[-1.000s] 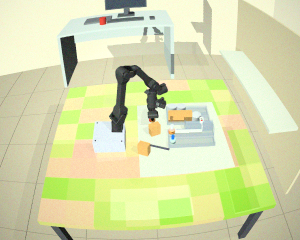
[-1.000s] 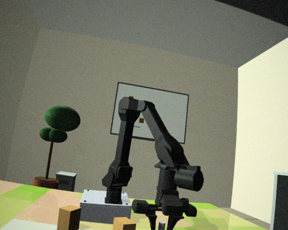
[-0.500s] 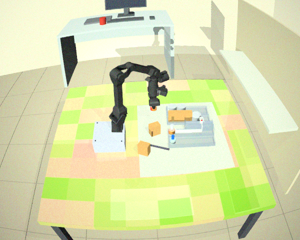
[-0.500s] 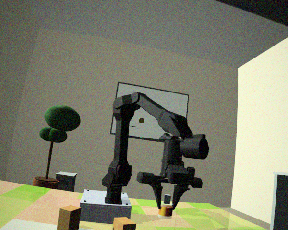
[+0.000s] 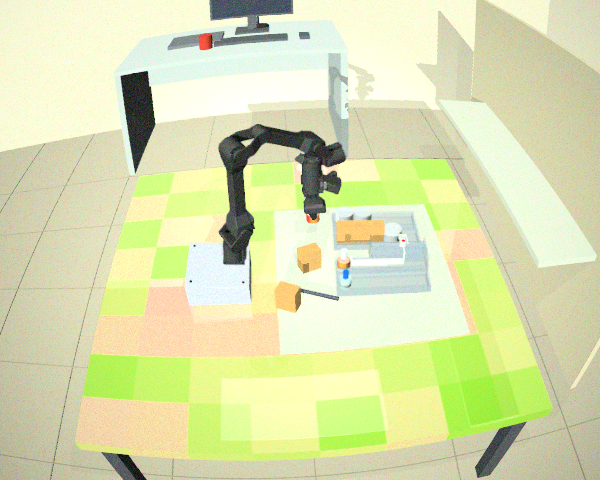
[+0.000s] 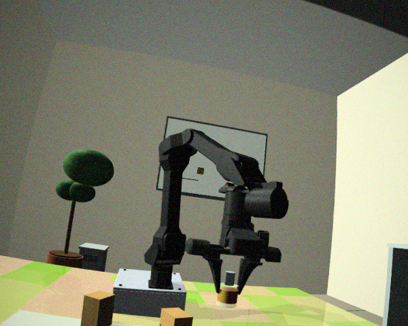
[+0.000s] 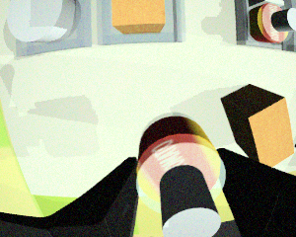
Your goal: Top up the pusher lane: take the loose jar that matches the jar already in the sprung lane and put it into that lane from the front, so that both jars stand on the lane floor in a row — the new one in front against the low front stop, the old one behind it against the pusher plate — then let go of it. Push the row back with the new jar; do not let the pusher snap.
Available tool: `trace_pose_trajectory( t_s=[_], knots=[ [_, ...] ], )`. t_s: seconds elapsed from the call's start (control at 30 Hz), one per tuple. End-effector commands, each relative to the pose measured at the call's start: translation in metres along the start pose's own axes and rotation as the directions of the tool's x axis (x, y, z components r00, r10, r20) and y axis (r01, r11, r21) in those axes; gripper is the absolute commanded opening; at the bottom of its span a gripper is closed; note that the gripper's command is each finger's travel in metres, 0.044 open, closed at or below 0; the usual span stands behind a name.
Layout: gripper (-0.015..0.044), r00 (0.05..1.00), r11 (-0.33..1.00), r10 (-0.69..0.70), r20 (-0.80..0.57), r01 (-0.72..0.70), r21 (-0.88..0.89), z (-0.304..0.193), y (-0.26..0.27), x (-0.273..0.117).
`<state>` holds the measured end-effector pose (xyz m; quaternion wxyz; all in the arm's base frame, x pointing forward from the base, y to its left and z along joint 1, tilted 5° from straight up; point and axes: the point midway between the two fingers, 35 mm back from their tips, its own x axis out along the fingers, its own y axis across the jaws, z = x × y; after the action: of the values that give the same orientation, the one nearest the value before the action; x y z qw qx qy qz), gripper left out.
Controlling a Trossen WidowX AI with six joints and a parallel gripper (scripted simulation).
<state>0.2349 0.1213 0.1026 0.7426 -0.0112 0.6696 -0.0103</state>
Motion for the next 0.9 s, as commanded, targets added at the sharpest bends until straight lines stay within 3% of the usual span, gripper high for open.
trace_pose_trajectory(
  t_s=[0.0,0.87],
  knots=[
    [0.0,1.0,1.0,-0.002,-0.007,0.002,-0.001,0.005,-0.012,0.007],
    [0.0,1.0,0.998,-0.006,-0.004,0.006,0.058,0.036,-0.112,0.046]
  ],
)
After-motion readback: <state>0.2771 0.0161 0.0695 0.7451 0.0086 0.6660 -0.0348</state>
